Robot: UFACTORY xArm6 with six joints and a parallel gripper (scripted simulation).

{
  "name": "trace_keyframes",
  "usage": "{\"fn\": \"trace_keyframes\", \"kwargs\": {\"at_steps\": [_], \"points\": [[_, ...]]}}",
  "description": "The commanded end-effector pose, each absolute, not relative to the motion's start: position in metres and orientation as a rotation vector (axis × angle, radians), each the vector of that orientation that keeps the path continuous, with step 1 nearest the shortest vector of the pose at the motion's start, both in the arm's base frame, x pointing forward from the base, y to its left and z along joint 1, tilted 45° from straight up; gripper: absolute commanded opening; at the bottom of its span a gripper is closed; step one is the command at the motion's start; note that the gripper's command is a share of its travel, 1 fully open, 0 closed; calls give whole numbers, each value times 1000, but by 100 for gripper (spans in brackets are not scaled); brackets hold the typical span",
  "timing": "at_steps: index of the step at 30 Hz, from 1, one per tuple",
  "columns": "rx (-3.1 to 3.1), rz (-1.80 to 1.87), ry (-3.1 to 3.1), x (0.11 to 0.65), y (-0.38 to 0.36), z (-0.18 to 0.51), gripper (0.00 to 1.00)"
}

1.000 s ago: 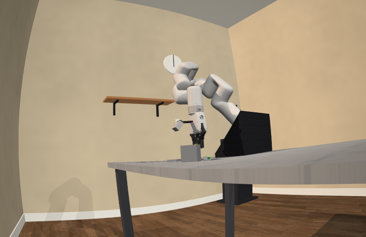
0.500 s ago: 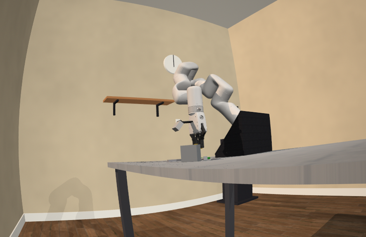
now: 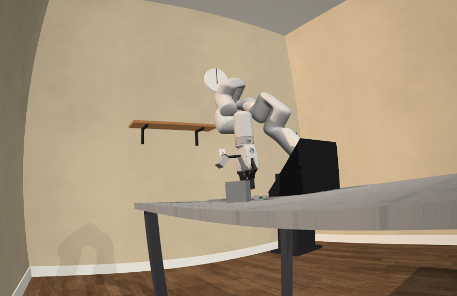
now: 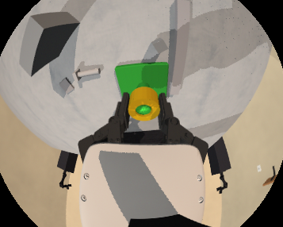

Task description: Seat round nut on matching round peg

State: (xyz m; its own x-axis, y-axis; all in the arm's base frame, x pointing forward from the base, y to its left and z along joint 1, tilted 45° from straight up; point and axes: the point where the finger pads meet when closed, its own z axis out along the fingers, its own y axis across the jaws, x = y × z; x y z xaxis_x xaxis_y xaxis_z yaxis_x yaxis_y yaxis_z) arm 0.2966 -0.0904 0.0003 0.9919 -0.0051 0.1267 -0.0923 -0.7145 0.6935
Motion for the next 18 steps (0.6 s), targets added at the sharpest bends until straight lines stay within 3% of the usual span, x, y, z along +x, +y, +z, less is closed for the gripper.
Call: {"fn": "trace_keyframes", "kwargs": {"at_steps": [1, 18], "points": [[2363, 152, -67, 299, -98, -7, 0], [2366, 151, -67, 299, -110, -20, 0]]}}
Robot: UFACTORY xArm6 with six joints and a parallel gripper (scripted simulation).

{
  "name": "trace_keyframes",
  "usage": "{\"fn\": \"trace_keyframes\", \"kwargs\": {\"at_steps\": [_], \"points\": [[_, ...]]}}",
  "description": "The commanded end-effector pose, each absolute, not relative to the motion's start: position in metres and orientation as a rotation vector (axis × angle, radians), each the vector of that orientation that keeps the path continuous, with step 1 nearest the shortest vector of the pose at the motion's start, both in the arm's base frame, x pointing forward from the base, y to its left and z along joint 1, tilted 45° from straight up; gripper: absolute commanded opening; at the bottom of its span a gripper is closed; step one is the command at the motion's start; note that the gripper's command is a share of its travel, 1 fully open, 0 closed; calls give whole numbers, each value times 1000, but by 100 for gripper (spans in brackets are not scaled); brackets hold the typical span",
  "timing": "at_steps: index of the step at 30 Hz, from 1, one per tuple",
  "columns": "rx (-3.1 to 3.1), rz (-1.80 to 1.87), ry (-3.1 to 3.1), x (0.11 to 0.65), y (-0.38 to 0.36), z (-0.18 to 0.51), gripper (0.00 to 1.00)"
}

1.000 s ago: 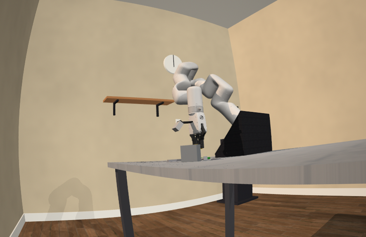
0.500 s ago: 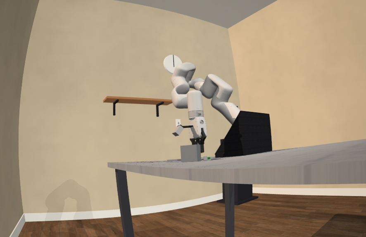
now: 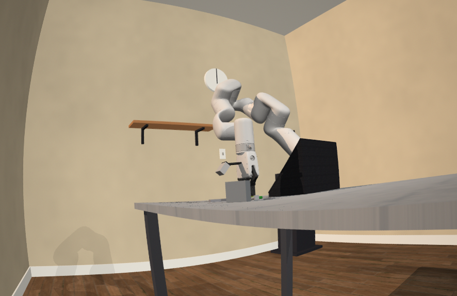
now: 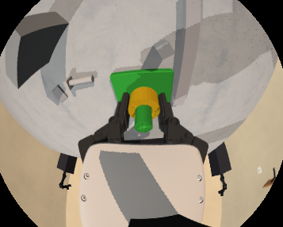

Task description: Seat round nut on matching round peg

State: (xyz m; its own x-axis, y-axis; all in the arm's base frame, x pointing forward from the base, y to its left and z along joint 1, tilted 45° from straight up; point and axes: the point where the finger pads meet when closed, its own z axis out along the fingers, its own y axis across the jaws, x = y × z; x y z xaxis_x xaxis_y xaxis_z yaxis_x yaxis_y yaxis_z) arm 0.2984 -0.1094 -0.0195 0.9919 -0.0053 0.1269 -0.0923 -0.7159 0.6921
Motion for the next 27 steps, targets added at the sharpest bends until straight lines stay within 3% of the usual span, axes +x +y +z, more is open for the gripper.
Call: {"fn": "trace_keyframes", "kwargs": {"at_steps": [1, 26, 27], "points": [[2366, 151, -67, 299, -110, -20, 0], [2366, 151, -67, 299, -110, -20, 0], [2366, 151, -67, 299, -110, -20, 100]]}}
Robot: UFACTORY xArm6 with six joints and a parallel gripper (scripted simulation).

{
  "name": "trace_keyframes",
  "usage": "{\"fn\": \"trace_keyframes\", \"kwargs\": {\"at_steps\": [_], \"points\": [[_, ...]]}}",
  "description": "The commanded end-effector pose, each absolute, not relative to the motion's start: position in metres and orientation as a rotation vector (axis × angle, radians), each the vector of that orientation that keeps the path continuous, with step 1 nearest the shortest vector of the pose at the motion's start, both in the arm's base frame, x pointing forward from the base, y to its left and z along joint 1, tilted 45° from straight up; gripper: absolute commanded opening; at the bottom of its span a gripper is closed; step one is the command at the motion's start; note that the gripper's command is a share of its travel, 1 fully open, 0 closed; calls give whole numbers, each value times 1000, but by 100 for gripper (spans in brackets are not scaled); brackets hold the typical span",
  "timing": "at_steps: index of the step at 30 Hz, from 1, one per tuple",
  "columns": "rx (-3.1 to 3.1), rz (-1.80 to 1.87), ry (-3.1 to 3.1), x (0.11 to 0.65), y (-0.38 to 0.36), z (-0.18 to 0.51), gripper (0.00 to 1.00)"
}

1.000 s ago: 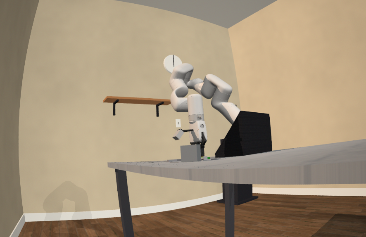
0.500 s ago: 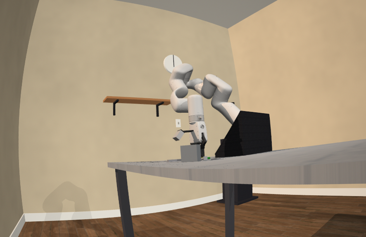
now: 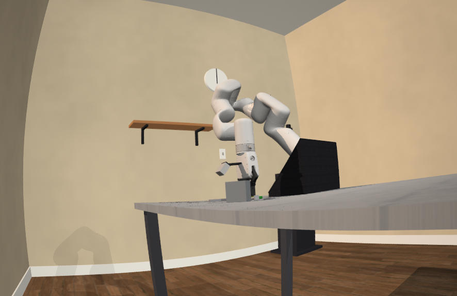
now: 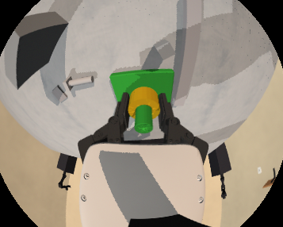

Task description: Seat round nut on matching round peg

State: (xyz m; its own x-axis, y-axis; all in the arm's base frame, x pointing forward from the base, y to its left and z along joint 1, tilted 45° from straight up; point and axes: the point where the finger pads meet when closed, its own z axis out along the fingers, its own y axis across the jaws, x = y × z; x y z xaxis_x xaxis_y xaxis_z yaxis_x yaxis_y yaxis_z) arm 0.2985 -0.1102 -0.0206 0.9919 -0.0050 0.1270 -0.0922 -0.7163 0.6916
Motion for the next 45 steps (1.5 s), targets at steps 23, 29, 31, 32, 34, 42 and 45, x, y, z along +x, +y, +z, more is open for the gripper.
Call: {"fn": "trace_keyframes", "kwargs": {"at_steps": [23, 29, 31, 32, 34, 42, 45], "points": [[2361, 155, -68, 301, -108, -17, 100], [2324, 183, -77, 311, -86, 16, 100], [2319, 187, -79, 312, -79, 24, 100], [2319, 187, -79, 312, -79, 24, 100], [2314, 192, -84, 312, -64, 41, 100], [2356, 160, -74, 290, -7, 87, 100], [2368, 149, -68, 284, 1, 92, 100]]}}
